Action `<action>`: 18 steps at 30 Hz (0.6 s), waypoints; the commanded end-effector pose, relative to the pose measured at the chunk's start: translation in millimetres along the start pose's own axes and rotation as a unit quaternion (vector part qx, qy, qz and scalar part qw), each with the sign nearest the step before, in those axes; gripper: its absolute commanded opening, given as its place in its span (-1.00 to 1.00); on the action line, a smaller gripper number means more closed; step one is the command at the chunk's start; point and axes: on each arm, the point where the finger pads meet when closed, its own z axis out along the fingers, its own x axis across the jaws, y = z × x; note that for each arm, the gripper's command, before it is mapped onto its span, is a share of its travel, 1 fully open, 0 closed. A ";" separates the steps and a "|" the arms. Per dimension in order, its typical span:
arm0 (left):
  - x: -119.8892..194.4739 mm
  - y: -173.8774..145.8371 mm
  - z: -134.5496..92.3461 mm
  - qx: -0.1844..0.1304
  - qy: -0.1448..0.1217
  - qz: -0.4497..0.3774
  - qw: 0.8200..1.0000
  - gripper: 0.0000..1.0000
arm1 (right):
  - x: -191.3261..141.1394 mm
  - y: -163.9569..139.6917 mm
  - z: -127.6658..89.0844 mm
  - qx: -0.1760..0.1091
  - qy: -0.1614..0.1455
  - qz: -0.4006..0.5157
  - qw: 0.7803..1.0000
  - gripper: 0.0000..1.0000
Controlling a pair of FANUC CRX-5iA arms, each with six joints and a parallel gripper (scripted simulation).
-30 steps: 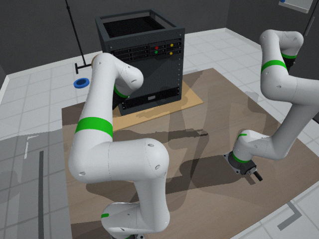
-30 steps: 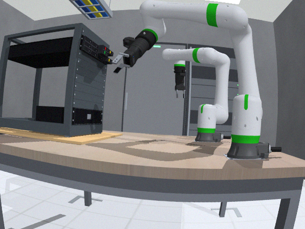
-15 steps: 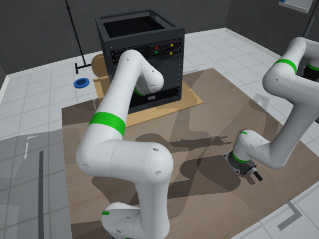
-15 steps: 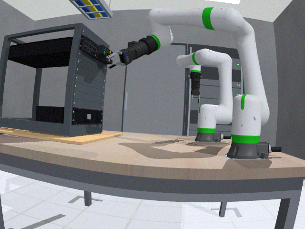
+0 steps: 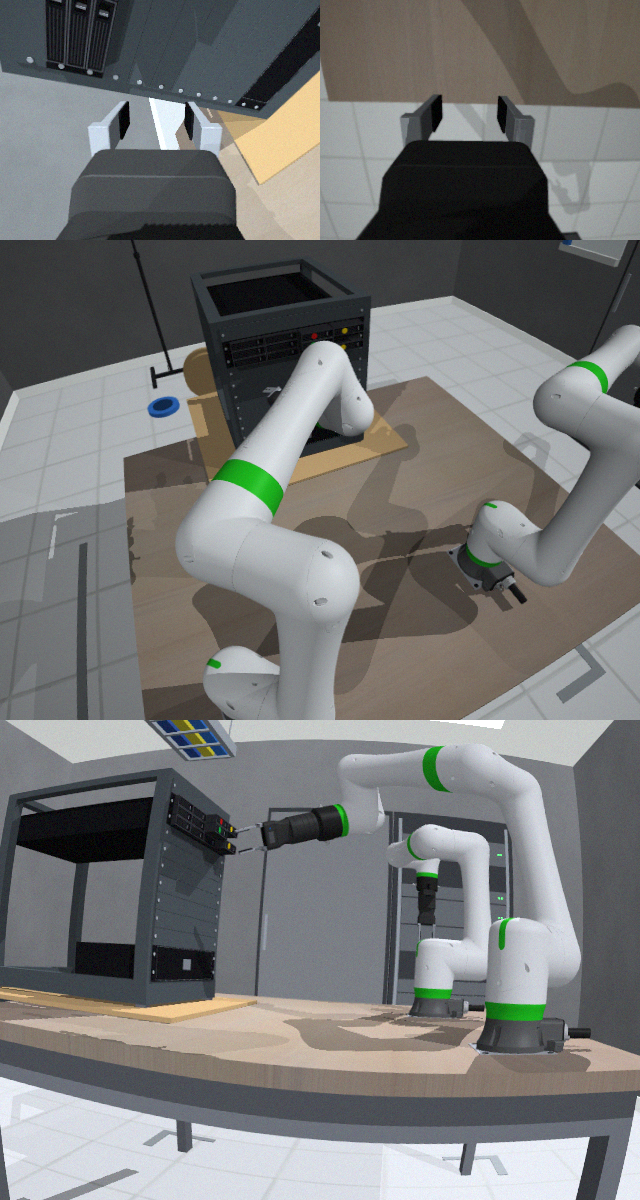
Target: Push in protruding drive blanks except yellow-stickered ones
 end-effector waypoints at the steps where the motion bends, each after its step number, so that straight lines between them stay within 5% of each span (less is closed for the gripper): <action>1: 0.0 -37.2 -21.7 0.041 -0.021 0.028 0.999 1.00 | -0.9 0.4 -0.7 -0.001 0.000 0.000 1.000 1.00; 11: 8.4 -123.6 -94.6 0.143 -0.076 0.095 0.982 1.00 | -0.9 0.4 -0.7 -0.001 0.000 0.000 1.000 1.00; 18: 13.0 -153.9 -127.8 0.181 -0.098 0.119 0.971 1.00 | -0.9 0.4 -0.7 -0.001 0.000 0.000 1.000 1.00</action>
